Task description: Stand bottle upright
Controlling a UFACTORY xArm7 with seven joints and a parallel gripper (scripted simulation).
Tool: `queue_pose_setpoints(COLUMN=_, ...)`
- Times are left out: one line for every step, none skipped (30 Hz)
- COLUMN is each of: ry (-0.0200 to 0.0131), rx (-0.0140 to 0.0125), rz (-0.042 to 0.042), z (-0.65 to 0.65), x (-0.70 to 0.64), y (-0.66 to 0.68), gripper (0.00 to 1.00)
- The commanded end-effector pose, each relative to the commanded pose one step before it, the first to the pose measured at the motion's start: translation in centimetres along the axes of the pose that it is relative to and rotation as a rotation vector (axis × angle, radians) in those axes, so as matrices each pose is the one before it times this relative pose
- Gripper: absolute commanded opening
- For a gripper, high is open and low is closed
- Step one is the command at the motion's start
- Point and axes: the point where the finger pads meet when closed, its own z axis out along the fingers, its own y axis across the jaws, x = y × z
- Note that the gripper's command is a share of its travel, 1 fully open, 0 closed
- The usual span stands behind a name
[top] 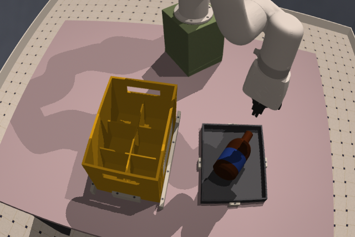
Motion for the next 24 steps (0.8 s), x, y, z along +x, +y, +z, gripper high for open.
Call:
queue_pose_setpoints(ry=-0.00215, rx=-0.00268, rz=-0.00022, z=-0.099, x=-0.074, y=0.118, gripper=0.0)
queue_pose_setpoints(ry=0.0, rx=0.0, rz=0.0, z=0.0, x=0.0, y=0.0, gripper=0.0)
queue_pose_setpoints(ry=0.0, rx=0.0, rz=0.0, z=0.0, x=0.0, y=0.0, gripper=0.0)
queue_pose_setpoints(ry=0.0, rx=0.0, rz=0.0, z=0.0, x=0.0, y=0.0, gripper=0.0)
queue_pose_setpoints(ry=0.0, rx=0.0, rz=0.0, z=0.0, x=0.0, y=0.0, gripper=0.0)
queue_pose_setpoints(ry=0.0, rx=0.0, rz=0.0, z=0.0, x=0.0, y=0.0, gripper=0.0)
queue_pose_setpoints(ry=0.0, rx=0.0, rz=0.0, z=0.0, x=0.0, y=0.0, gripper=0.0)
queue_pose_setpoints(ry=0.0, rx=0.0, rz=0.0, z=0.0, x=0.0, y=0.0, gripper=0.0)
queue_pose_setpoints(ry=0.0, rx=0.0, rz=0.0, z=0.0, x=0.0, y=0.0, gripper=0.65)
queue_pose_setpoints(ry=0.0, rx=0.0, rz=0.0, z=0.0, x=0.0, y=0.0, gripper=0.65)
queue_pose_setpoints(ry=0.0, rx=0.0, rz=0.0, z=0.0, x=0.0, y=0.0, gripper=0.65)
queue_pose_setpoints(ry=0.0, rx=0.0, rz=0.0, z=0.0, x=0.0, y=0.0, gripper=0.65)
queue_pose_setpoints(ry=0.0, rx=0.0, rz=0.0, z=0.0, x=0.0, y=0.0, gripper=0.65)
queue_pose_setpoints(ry=0.0, rx=0.0, rz=0.0, z=0.0, x=0.0, y=0.0, gripper=0.65)
queue_pose_setpoints(ry=0.0, rx=0.0, rz=0.0, z=0.0, x=0.0, y=0.0, gripper=0.65)
queue_pose_setpoints(ry=0.0, rx=0.0, rz=0.0, z=0.0, x=0.0, y=0.0, gripper=0.65)
queue_pose_setpoints(ry=0.0, rx=0.0, rz=0.0, z=0.0, x=0.0, y=0.0, gripper=0.65)
queue_pose_setpoints(ry=0.0, rx=0.0, rz=0.0, z=0.0, x=0.0, y=0.0, gripper=0.65)
queue_pose_setpoints(ry=0.0, rx=0.0, rz=0.0, z=0.0, x=0.0, y=0.0, gripper=0.65)
queue_pose_setpoints(ry=0.0, rx=0.0, rz=0.0, z=0.0, x=0.0, y=0.0, gripper=0.65)
queue_pose_setpoints(ry=0.0, rx=0.0, rz=0.0, z=0.0, x=0.0, y=0.0, gripper=0.65)
queue_pose_setpoints(ry=0.0, rx=0.0, rz=0.0, z=0.0, x=0.0, y=0.0, gripper=0.65)
queue_pose_setpoints(ry=0.0, rx=0.0, rz=0.0, z=0.0, x=0.0, y=0.0, gripper=0.65)
queue_pose_setpoints(ry=0.0, rx=0.0, rz=0.0, z=0.0, x=0.0, y=0.0, gripper=0.65)
